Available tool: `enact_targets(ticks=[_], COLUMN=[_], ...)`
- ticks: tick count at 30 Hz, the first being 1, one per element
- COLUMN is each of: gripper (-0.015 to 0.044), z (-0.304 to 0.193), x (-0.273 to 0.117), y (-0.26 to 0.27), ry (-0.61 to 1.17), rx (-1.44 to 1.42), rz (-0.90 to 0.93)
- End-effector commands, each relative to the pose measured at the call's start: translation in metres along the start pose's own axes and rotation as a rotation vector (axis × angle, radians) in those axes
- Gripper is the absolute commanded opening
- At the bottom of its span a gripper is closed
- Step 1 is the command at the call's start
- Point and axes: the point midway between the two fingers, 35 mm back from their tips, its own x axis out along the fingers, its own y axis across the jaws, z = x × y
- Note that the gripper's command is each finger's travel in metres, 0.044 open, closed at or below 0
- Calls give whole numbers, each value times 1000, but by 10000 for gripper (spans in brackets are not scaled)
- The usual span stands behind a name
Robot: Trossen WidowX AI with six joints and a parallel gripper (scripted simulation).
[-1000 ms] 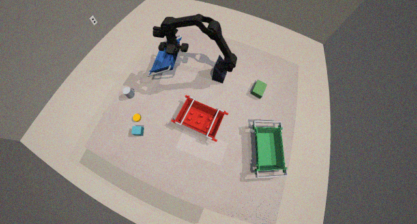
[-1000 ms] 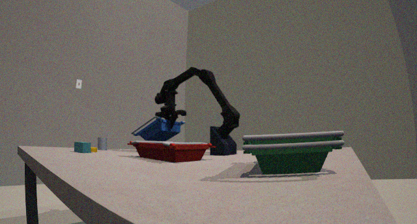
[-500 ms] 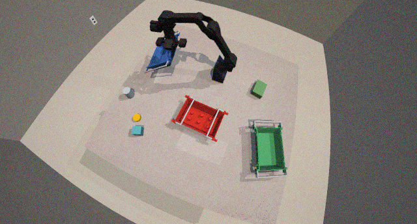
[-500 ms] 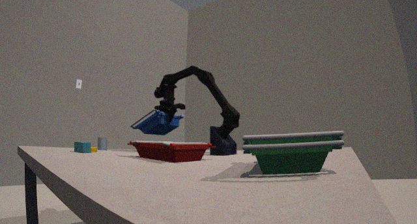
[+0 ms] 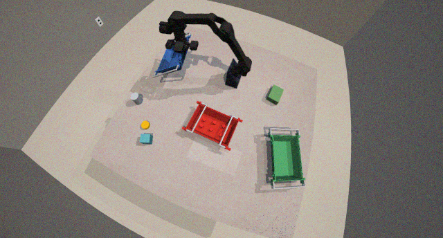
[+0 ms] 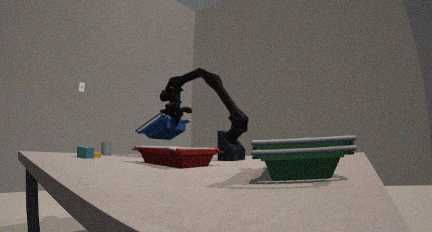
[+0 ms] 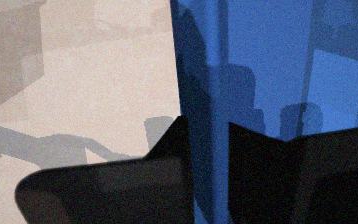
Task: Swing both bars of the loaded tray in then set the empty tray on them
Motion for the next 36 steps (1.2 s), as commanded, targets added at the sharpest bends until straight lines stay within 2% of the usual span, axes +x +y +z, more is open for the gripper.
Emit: enact_targets(ticks=[1, 9, 36], gripper=[0, 0, 0], z=[-1, 7, 150], x=[-7, -10, -41], y=[-3, -1, 48], ry=[5, 7, 31], rx=[-7, -29, -453], rz=[-23, -28, -76])
